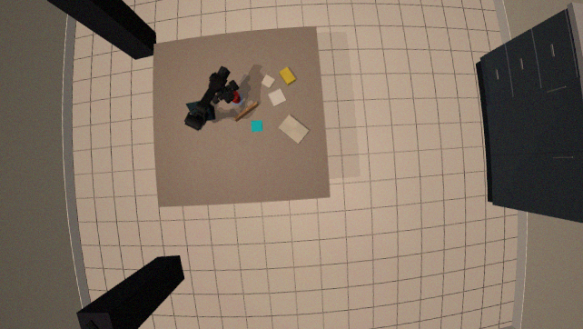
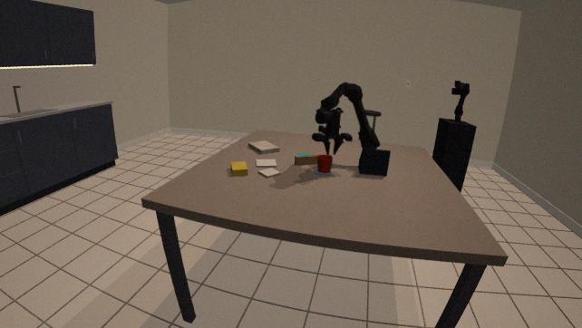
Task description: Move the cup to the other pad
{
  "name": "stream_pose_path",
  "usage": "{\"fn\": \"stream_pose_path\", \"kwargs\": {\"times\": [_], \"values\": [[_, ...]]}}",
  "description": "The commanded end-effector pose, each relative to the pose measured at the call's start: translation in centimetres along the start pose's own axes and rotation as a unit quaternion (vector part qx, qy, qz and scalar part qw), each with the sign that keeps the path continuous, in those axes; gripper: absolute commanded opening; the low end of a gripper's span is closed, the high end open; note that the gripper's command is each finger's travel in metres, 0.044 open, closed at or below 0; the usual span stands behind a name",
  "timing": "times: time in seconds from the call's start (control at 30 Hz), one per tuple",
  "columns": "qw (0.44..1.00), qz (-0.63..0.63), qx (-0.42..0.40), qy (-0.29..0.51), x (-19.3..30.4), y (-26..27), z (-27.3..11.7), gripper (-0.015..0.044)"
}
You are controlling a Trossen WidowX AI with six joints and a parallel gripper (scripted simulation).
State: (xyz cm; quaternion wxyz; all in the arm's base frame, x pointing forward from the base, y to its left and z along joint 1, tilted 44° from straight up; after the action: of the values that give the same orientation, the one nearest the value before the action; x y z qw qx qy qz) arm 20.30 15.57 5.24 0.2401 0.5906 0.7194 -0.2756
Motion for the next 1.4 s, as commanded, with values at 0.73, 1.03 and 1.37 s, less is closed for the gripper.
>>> {"fn": "stream_pose_path", "kwargs": {"times": [0.73,1.03,1.37], "values": [[1.000,-0.005,0.003,-0.006,0.0,-0.2,4.5,0.0148],[1.000,-0.005,0.003,-0.007,-0.1,-0.3,5.0,0.0148],[1.000,-0.001,0.003,-0.004,-0.1,-0.2,4.9,0.0042]]}}
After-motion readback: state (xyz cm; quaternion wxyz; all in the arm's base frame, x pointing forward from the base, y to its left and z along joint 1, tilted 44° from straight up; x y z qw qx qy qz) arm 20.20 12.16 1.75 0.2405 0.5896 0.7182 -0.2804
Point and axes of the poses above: the point midway between the two fingers, 35 mm back from their tips, its own z axis out along the fingers, its own y axis across the jaws, x = y × z, the point moved 9 cm from there along -z, back along the fingers, and after that the axes turned 14 degrees about z, right-handed, at the moved point
